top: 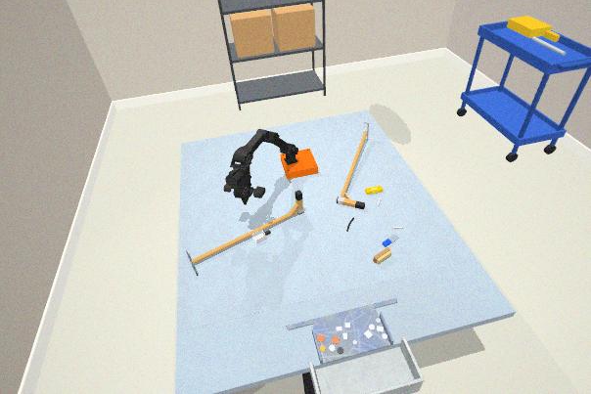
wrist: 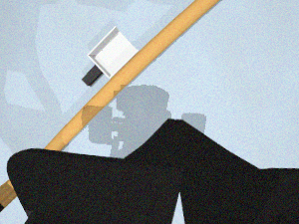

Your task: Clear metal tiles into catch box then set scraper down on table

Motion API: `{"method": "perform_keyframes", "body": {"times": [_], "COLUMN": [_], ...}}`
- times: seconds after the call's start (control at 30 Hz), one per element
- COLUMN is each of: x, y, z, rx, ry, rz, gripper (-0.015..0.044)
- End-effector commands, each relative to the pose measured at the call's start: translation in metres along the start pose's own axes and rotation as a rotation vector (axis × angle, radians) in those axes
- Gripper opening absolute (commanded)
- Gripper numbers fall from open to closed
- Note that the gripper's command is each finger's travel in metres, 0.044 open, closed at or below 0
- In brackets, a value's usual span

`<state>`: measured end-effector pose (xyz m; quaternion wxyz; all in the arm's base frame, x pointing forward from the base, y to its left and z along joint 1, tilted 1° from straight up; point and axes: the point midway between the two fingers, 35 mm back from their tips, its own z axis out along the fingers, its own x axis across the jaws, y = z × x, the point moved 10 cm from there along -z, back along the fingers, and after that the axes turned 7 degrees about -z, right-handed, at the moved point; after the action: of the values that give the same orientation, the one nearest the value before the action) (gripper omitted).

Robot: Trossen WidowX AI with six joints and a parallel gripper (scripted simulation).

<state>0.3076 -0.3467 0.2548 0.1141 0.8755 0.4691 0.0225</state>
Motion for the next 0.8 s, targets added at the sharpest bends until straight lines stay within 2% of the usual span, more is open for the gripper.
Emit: {"method": "perform_keyframes", "body": {"times": [0.0,0.3,0.77], "x": [0.0,-0.001,-0.001], "y": [-0.002,-0.001,-0.001], "z": [-0.004,0.0,0.028], "rx": [-0.003,-0.003,-0.003], "ry": [0.003,0.003,0.003], "rz": [0.087,0.088,0.098], "gripper": [0.0,0.0,0.0]}}
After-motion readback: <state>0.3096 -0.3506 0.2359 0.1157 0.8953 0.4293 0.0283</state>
